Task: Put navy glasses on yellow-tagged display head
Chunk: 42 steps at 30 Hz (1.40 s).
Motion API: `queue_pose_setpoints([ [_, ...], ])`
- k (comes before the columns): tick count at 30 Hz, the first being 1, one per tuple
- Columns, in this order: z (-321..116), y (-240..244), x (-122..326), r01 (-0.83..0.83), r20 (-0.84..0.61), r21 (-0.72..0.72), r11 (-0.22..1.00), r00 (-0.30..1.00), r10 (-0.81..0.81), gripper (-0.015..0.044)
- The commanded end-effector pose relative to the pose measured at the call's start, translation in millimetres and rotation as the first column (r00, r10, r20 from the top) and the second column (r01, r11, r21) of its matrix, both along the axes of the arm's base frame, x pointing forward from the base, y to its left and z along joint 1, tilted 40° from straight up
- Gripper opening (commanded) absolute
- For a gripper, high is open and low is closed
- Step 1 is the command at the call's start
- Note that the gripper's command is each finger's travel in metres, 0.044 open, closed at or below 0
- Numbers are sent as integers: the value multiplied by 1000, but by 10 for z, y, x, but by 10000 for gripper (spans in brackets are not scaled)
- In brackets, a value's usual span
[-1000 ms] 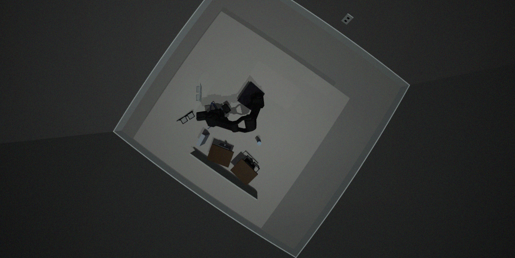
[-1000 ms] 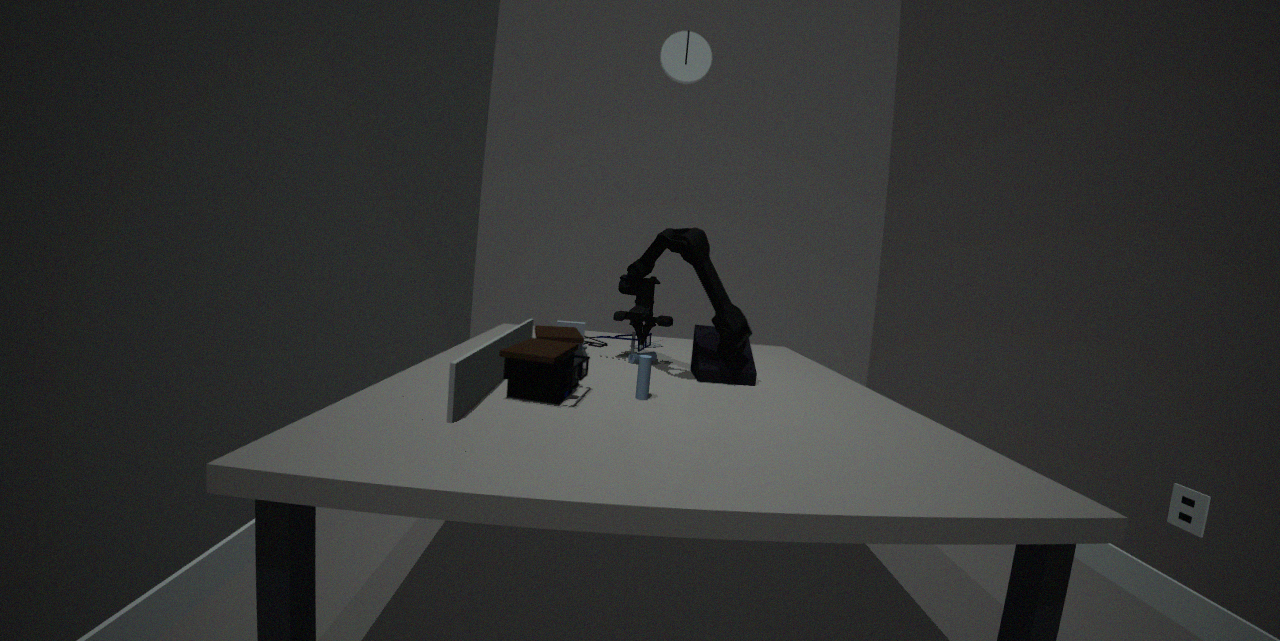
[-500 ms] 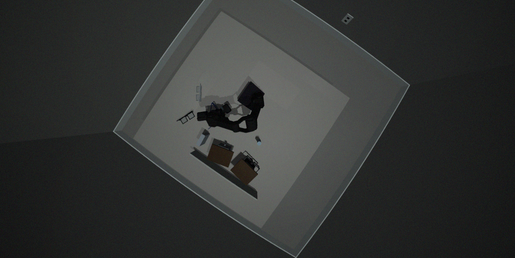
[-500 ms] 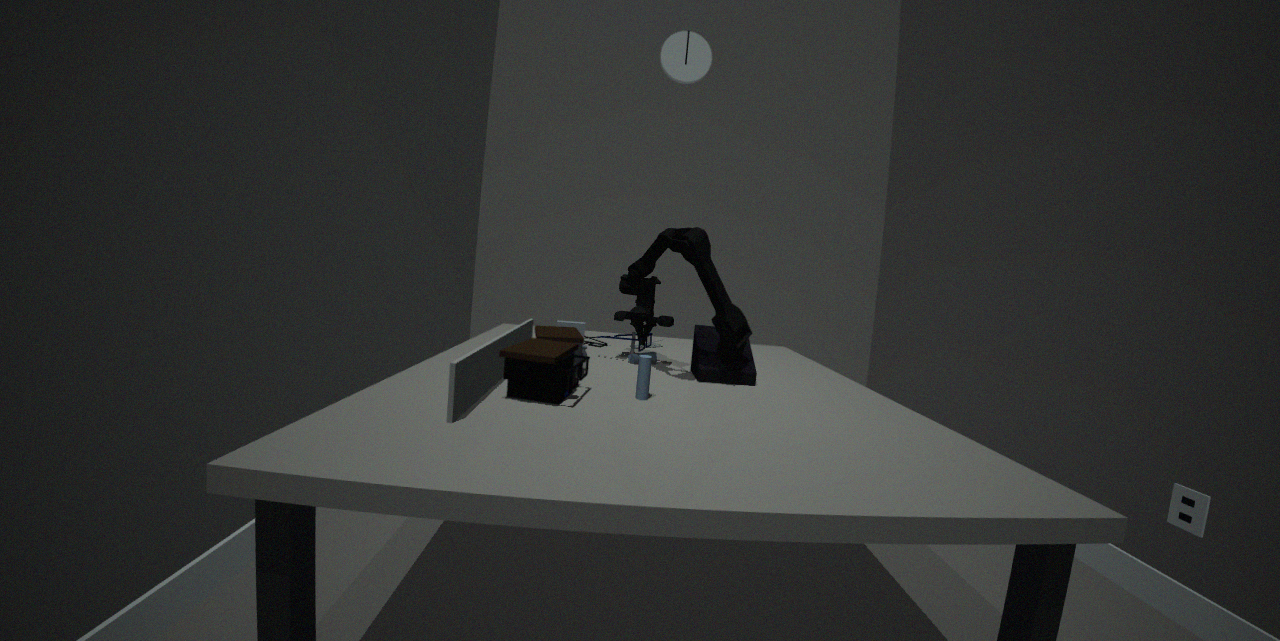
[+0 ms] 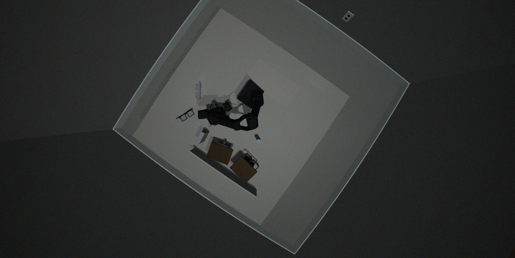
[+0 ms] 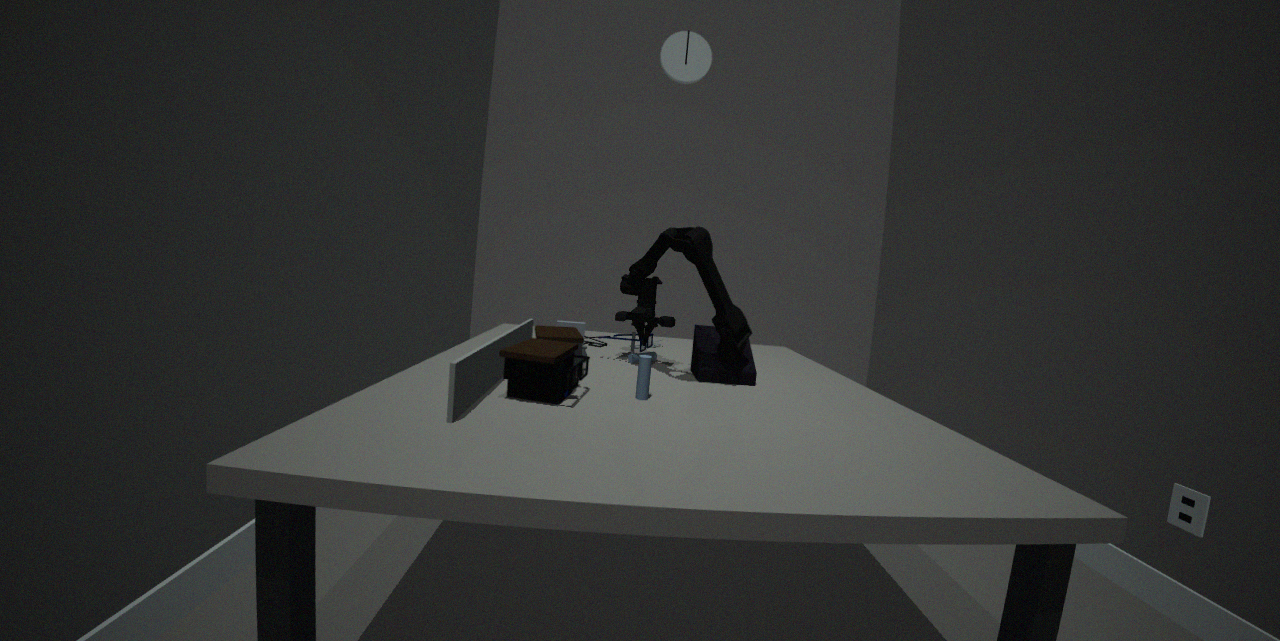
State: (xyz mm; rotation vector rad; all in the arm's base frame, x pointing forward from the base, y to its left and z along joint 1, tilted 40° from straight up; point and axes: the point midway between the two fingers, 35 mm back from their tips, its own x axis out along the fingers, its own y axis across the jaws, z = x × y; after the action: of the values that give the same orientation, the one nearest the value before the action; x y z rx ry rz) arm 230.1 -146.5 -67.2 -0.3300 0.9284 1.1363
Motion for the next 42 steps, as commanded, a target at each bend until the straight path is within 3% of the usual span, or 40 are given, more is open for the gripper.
queue_pose_setpoints([
  [1,45,14,7,5,7,-4,1000,1000,-5,0],
  [42,214,228,0,5,6,-3,1000,1000,-5,0],
])
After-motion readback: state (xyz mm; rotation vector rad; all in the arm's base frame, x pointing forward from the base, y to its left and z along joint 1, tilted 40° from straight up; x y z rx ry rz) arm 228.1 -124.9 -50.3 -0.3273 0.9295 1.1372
